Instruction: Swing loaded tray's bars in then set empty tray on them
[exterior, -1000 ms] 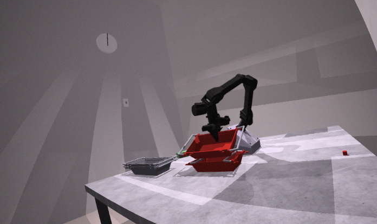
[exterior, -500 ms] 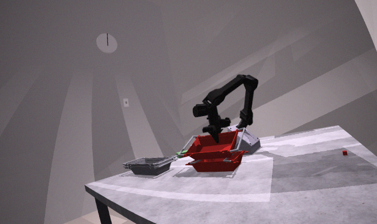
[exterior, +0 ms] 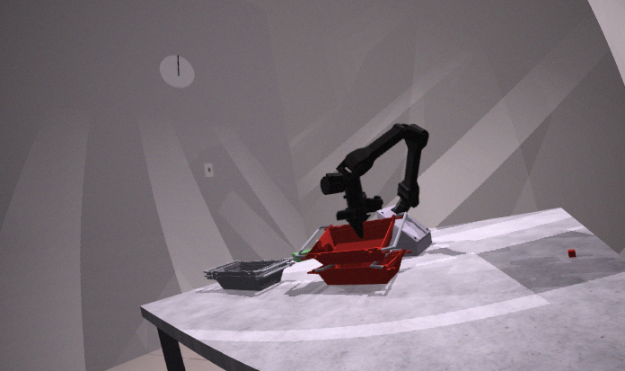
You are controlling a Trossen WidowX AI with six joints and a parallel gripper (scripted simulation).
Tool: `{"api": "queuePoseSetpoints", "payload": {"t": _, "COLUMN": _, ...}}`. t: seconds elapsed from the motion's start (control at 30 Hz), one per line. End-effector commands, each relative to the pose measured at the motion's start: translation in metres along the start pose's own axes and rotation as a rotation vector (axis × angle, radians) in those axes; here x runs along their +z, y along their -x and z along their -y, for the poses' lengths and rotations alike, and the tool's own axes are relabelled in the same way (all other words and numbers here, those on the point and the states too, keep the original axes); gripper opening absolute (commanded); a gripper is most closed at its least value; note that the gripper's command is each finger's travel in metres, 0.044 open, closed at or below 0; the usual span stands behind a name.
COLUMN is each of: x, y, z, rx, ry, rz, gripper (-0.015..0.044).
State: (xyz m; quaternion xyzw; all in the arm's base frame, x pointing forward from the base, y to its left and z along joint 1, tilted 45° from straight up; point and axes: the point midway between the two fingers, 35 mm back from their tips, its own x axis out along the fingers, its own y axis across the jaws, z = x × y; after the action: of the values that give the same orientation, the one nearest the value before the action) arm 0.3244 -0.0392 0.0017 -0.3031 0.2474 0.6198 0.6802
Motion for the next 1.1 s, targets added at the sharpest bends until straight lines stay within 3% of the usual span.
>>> {"api": "queuePoseSetpoints", "payload": {"t": 0.0, "x": 0.0012, "y": -0.0063, "z": -0.0064, "rx": 0.017, "ry": -0.007, "rz": 0.003, "gripper": 0.0000}}
{"api": "queuePoseSetpoints", "payload": {"t": 1.07, "x": 0.0011, "y": -0.0146, "z": -0.0121, "rx": 0.017, "ry": -0.007, "rz": 0.003, "gripper": 0.0000}}
